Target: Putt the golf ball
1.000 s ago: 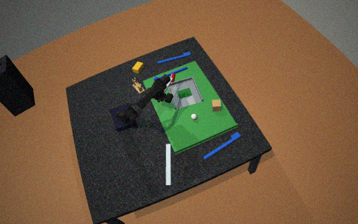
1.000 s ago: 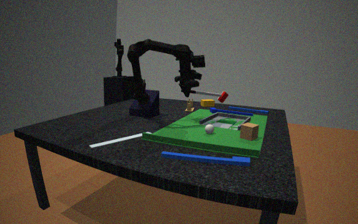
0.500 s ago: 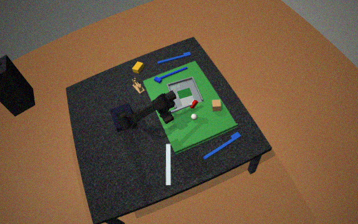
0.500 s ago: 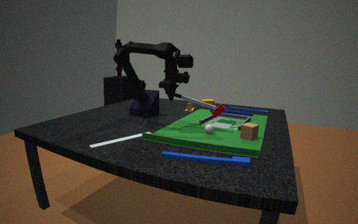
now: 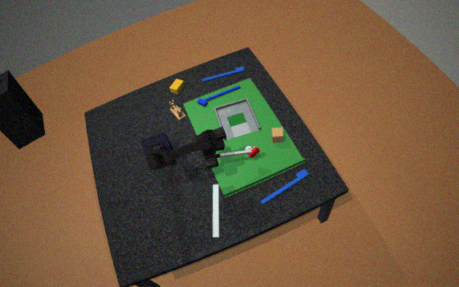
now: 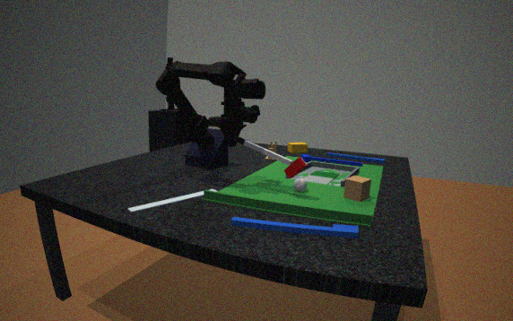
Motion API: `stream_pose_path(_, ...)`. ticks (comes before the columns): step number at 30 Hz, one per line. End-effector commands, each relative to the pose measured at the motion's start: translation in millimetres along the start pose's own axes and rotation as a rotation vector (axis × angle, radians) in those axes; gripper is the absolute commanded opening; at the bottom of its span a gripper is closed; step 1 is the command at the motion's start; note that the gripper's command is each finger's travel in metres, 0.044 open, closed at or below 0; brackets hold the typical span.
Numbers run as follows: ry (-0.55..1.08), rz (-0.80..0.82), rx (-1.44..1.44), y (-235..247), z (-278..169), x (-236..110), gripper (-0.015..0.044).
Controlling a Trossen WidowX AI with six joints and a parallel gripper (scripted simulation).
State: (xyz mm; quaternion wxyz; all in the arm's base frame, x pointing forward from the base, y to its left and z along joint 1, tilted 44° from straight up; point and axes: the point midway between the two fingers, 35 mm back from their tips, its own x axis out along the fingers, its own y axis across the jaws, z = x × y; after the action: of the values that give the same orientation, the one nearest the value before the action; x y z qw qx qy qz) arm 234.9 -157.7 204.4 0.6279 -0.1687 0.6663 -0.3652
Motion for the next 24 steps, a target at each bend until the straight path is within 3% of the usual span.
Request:
stream_pose_path(1,-0.006,-0.004,0.001,-2,-1,10,0.0)
stream_pose_path(24,-0.007,-0.007,0.002,-2,-2,53,0.0)
